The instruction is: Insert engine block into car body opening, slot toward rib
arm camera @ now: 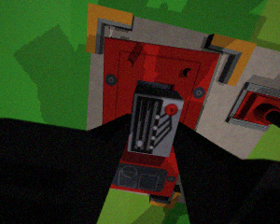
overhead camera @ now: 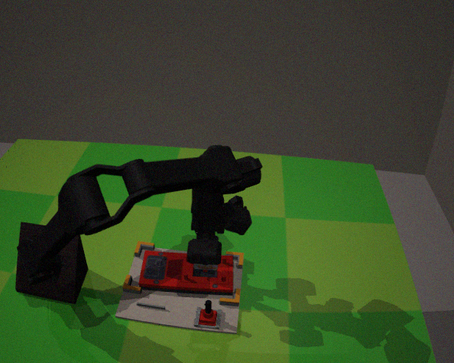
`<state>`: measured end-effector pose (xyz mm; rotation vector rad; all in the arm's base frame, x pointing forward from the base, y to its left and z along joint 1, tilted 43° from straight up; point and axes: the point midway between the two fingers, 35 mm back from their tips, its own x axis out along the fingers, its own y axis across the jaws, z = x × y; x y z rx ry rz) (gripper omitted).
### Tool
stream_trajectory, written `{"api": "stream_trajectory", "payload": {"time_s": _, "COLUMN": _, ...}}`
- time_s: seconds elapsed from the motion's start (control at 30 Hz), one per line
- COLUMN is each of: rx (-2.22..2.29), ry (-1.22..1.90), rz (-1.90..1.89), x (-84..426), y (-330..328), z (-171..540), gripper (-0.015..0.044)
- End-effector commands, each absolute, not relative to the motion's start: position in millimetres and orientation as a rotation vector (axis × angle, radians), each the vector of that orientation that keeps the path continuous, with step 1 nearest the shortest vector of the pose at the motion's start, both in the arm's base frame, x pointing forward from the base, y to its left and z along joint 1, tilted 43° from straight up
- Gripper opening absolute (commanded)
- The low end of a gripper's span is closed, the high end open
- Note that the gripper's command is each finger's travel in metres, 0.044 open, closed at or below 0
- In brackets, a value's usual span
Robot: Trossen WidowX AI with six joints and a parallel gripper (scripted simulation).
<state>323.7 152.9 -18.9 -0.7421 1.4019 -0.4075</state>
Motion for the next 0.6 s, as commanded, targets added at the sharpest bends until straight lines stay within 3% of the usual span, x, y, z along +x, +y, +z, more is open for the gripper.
{"api": "stream_trajectory", "payload": {"time_s": 0.0, "rx": -0.752, "ry": 1.407, "rz": -0.395, "x": 323.2, "y": 153.5, "z": -19.1, "gripper": 0.0159}}
{"api": "stream_trajectory", "payload": {"time_s": 0.57, "rx": -0.733, "ry": 1.4, "rz": -0.411, "x": 322.7, "y": 154.1, "z": -19.2, "gripper": 0.0159}}
